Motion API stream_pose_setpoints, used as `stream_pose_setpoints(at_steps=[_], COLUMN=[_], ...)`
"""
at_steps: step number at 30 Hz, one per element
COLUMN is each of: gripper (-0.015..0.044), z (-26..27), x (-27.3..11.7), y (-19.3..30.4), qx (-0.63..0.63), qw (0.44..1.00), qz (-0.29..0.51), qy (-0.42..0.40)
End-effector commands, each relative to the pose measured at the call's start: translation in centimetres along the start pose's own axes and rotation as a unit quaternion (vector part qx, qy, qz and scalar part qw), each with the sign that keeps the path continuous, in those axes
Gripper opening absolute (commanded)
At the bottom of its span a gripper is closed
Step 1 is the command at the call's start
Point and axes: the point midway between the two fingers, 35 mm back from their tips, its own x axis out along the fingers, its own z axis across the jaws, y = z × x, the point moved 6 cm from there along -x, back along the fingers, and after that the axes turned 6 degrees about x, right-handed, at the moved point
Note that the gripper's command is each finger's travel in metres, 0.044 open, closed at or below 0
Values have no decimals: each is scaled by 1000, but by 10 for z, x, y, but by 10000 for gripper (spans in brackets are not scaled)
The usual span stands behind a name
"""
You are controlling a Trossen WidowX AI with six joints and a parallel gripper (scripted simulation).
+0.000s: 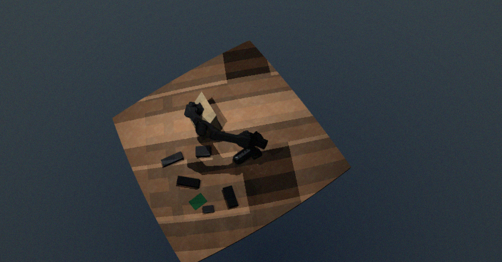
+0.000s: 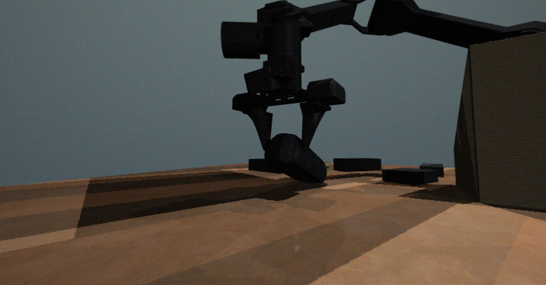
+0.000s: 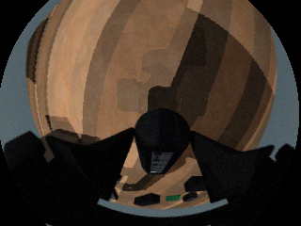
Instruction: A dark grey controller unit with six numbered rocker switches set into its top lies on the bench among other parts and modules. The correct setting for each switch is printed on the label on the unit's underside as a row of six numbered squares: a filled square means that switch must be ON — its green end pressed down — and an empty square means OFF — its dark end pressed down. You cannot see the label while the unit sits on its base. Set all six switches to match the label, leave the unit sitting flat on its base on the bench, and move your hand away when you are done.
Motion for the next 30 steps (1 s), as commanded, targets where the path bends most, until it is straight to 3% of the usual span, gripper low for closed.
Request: stream_pose_setpoints(at_steps=[1,30], gripper=[336,336], z=[-1,-3], x=[-5,-22], y=[4,19], qx=[3,2], qw=[1000,1000], qz=[0,0], qy=[1,1])
